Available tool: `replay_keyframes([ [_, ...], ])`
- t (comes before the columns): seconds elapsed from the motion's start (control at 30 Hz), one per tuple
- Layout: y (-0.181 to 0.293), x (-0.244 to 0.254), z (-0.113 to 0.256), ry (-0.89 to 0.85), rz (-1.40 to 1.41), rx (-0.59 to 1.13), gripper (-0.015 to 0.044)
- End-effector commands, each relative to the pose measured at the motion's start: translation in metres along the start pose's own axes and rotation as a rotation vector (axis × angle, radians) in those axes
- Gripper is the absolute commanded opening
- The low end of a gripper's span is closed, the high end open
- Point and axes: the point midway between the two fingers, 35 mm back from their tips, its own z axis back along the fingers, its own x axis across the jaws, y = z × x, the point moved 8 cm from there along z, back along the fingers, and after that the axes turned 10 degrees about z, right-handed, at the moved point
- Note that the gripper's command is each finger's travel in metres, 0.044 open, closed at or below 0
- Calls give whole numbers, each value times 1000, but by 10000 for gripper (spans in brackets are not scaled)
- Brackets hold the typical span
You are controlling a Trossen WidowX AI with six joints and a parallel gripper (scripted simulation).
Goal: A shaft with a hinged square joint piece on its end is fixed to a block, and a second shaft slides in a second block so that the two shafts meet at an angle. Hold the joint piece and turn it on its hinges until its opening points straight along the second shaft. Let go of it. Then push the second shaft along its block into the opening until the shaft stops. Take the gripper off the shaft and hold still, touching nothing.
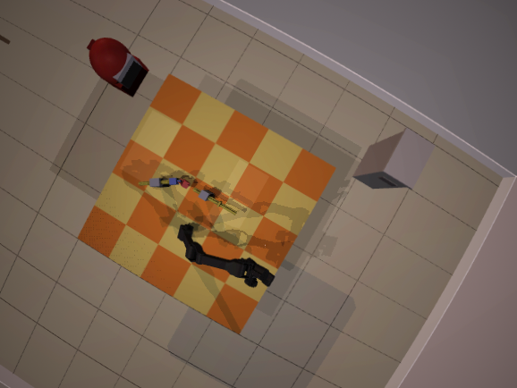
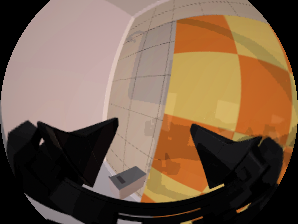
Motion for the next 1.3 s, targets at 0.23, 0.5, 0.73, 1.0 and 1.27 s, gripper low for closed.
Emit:
replay_keyframes([
  [0.23,81,-14,50,-20,307,173,440],
  [0.5,135,-34,93,-45,544,295,440],
  [0.73,175,-60,132,-74,762,398,440],
  [1.0,211,-94,177,-115,999,504,440],
  [1.27,235,-132,221,-165,1215,593,440],
])
